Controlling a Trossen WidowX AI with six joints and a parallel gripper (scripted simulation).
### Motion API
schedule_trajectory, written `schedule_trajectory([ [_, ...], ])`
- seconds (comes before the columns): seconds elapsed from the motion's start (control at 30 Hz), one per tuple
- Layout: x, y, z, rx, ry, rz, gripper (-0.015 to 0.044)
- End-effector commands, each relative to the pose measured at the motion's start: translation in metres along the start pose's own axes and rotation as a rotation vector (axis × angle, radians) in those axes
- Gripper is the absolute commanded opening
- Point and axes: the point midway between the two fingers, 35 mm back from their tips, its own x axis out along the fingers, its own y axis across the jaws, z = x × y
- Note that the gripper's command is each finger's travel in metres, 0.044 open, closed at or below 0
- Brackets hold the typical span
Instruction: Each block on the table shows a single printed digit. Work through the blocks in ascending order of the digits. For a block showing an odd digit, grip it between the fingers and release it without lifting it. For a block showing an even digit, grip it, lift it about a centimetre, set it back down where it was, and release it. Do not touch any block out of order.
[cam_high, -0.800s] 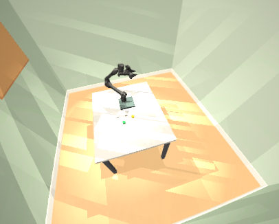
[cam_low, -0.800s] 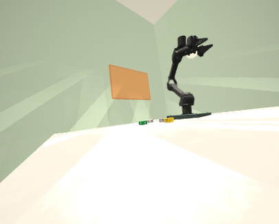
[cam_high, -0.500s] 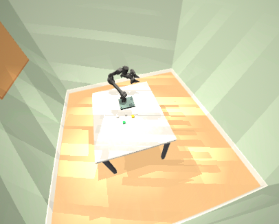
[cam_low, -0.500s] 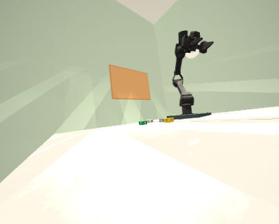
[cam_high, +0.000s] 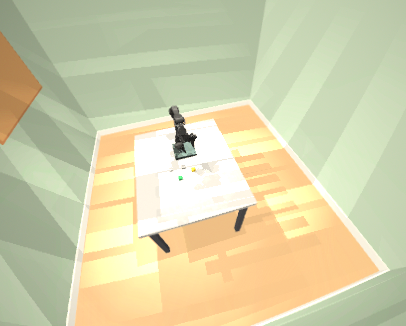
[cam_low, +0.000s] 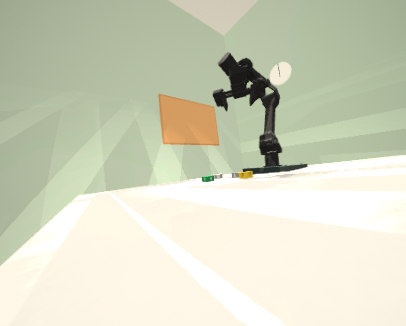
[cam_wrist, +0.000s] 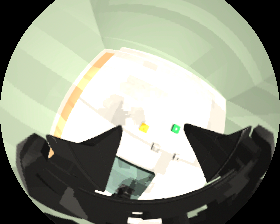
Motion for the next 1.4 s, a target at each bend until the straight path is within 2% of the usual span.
schedule_trajectory([
  [0.0, 0.021, -0.057, -0.038, 0.139, 0.175, -0.074, 0.04],
  [0.2, 0.036, -0.129, -0.123, 0.376, 0.448, -0.105, 0.04],
  [0.33, 0.036, -0.149, -0.165, 0.475, 0.552, -0.085, 0.04],
  [1.0, 0.037, -0.147, -0.163, 0.475, 0.552, -0.085, 0.04],
  [1.27, 0.059, -0.059, -0.118, 0.477, 0.549, -0.077, 0.04],
  [1.37, 0.061, -0.051, -0.116, 0.477, 0.549, -0.076, 0.04],
])
